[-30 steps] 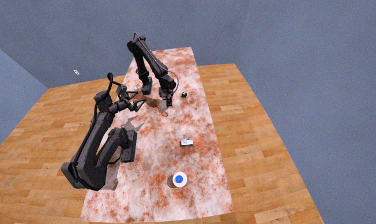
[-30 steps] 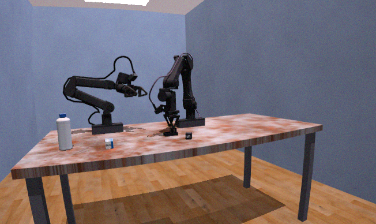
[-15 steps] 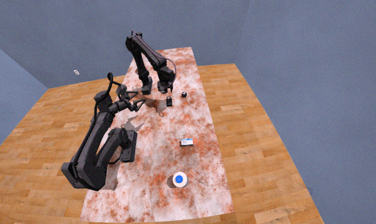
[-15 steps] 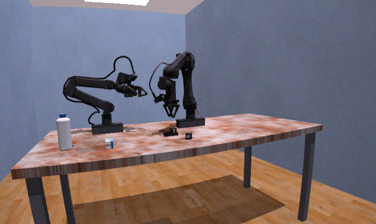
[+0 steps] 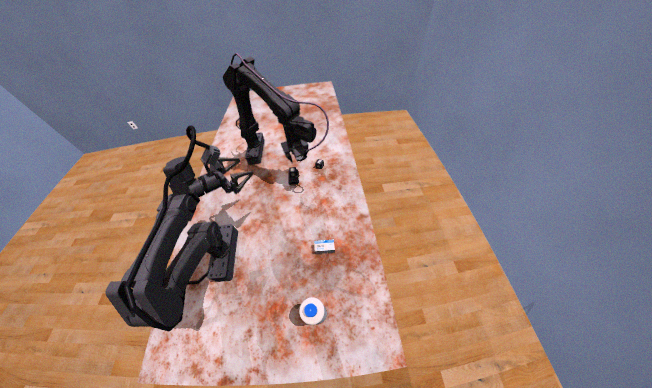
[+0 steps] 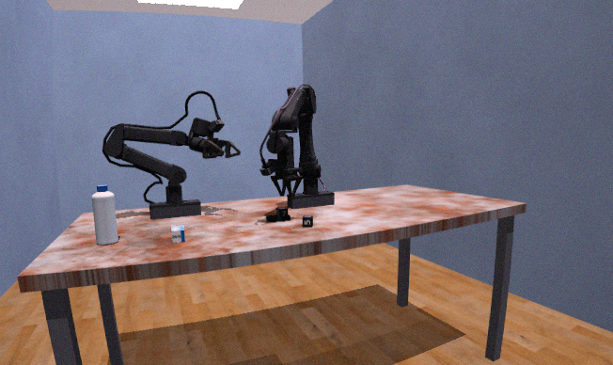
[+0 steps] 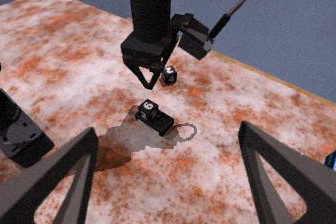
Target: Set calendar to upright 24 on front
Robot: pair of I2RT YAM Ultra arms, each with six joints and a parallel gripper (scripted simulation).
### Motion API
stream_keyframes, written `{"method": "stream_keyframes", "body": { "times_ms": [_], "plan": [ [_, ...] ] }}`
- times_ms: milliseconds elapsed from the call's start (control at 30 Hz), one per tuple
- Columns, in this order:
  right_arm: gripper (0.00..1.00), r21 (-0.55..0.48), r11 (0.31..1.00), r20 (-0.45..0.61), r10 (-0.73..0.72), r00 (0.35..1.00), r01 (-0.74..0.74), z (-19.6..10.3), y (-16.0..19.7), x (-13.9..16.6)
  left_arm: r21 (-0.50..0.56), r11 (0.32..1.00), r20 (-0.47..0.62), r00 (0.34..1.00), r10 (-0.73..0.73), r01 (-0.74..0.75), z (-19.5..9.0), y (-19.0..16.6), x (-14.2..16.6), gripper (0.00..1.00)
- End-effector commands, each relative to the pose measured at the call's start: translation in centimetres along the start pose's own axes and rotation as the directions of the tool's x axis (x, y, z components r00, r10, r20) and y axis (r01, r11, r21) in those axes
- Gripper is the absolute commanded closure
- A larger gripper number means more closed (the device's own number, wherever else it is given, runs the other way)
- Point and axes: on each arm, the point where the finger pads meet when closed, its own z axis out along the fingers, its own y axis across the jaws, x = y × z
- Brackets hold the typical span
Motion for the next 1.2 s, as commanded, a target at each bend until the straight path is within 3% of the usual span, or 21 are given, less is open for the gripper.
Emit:
{"method": "stream_keyframes", "body": {
  "times_ms": [0,267,333,467,1000,1167],
  "plan": [
    [0.0,0.011,1.0,0.015,0.015,1.0,-0.015,-0.1,-0.1,-0.9,-0.024,0.972,0.061,0.971,-0.23,0.232,-0.2,3.3,-1.8,0.45],
    [0.0,0.011,1.0,0.015,0.015,1.0,-0.015,-0.1,-0.1,-0.9,-0.004,0.818,0.067,0.816,-0.574,0.575,2.0,8.5,-1.4,0.45],
    [0.0,0.011,1.0,0.015,0.015,1.0,-0.015,-0.1,-0.1,-0.9,-0.004,0.818,0.067,0.816,-0.574,0.575,2.0,8.5,-1.4,0.45],
    [0.0,0.011,1.0,0.015,0.015,1.0,-0.015,-0.1,-0.1,-0.9,0.002,0.744,0.06,0.742,-0.667,0.669,3.1,10.6,-0.8,0.45],
    [0.0,0.011,1.0,0.015,0.015,1.0,-0.015,-0.1,-0.1,-0.9,0.003,0.75,0.038,0.749,-0.661,0.662,3.3,10.5,-0.3,0.45],
    [0.0,0.011,1.0,0.015,0.015,1.0,-0.015,-0.1,-0.1,-0.9,0.002,0.749,0.053,0.748,-0.662,0.662,4.0,11.1,-1.3,0.45]
  ]
}}
